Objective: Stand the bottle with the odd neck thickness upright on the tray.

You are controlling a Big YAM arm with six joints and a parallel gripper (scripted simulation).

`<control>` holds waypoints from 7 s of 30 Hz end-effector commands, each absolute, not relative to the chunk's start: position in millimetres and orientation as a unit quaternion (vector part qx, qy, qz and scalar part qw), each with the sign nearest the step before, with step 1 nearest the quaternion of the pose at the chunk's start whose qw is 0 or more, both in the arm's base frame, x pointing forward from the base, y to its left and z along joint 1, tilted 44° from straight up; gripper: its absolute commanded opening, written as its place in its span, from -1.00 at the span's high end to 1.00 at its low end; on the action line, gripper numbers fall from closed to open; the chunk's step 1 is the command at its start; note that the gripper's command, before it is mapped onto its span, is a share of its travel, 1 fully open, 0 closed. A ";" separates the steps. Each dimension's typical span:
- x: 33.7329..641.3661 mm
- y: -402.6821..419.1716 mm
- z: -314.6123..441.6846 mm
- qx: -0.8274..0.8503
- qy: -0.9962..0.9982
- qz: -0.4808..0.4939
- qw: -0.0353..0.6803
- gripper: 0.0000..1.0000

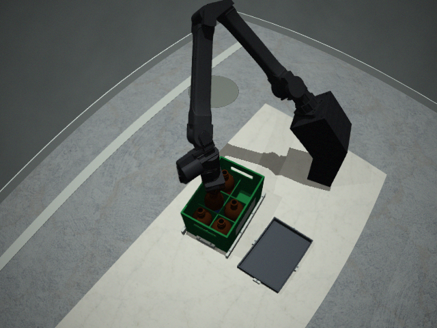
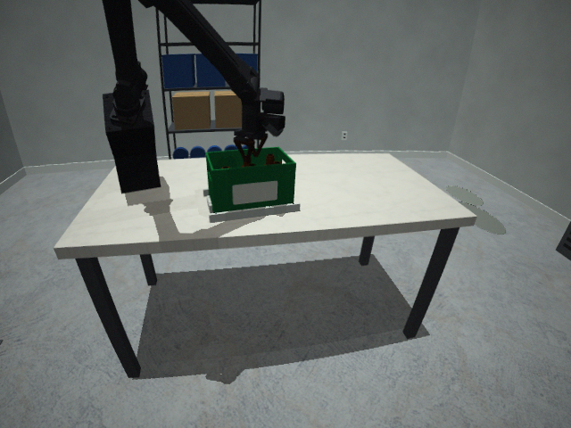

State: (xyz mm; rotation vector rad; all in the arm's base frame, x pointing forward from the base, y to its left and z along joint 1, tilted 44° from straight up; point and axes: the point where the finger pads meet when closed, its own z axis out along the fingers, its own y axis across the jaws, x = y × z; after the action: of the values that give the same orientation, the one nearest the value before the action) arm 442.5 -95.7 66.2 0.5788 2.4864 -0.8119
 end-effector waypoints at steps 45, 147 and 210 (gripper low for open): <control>444.0 -58.7 112.2 0.218 0.899 -0.285 0.253 1.00; 427.4 -32.9 7.0 0.217 0.902 -0.295 0.228 -0.21; 434.9 -37.0 6.3 0.218 0.901 -0.292 0.236 -0.21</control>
State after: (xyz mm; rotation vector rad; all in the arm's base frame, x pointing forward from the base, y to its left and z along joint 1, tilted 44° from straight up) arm 432.3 -33.0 6.1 0.5968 2.4719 -0.8032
